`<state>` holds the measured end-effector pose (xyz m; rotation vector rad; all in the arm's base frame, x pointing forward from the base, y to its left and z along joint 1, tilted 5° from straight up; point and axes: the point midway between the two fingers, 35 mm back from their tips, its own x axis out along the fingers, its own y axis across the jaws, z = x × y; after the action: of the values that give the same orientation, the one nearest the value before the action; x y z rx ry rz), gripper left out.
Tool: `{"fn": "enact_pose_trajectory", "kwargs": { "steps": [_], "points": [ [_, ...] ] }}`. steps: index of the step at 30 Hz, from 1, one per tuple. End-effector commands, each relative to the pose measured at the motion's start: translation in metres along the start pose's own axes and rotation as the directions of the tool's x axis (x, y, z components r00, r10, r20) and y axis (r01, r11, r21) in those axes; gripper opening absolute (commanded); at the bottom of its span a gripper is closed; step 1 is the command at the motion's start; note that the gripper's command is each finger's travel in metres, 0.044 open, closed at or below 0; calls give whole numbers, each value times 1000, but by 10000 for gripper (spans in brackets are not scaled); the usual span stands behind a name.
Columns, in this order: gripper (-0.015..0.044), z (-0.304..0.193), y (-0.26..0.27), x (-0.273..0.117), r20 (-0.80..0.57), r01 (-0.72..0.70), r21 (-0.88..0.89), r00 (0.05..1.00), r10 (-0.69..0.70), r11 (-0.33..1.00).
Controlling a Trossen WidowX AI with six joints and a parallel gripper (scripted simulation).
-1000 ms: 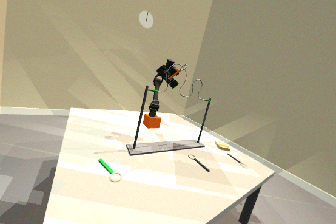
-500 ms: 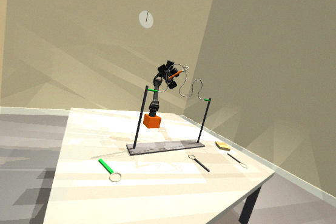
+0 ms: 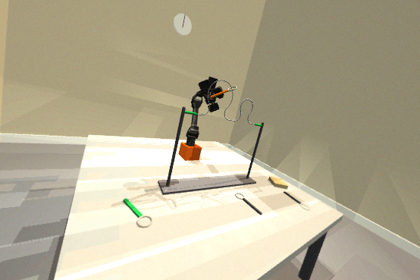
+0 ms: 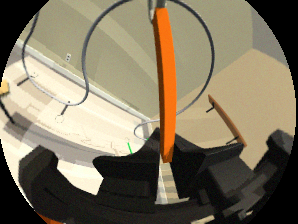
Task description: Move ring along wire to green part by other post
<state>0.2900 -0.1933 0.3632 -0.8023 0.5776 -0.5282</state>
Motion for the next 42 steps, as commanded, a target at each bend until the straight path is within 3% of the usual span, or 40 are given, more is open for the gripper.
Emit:
{"fn": "enact_pose_trajectory", "kwargs": {
  "steps": [1,42],
  "points": [
    [-150,-1,-2,0,5,29,-50,1000,-29,998],
    [-150,4,-20,-1,125,274,-461,962,-244,844]
  ]
}}
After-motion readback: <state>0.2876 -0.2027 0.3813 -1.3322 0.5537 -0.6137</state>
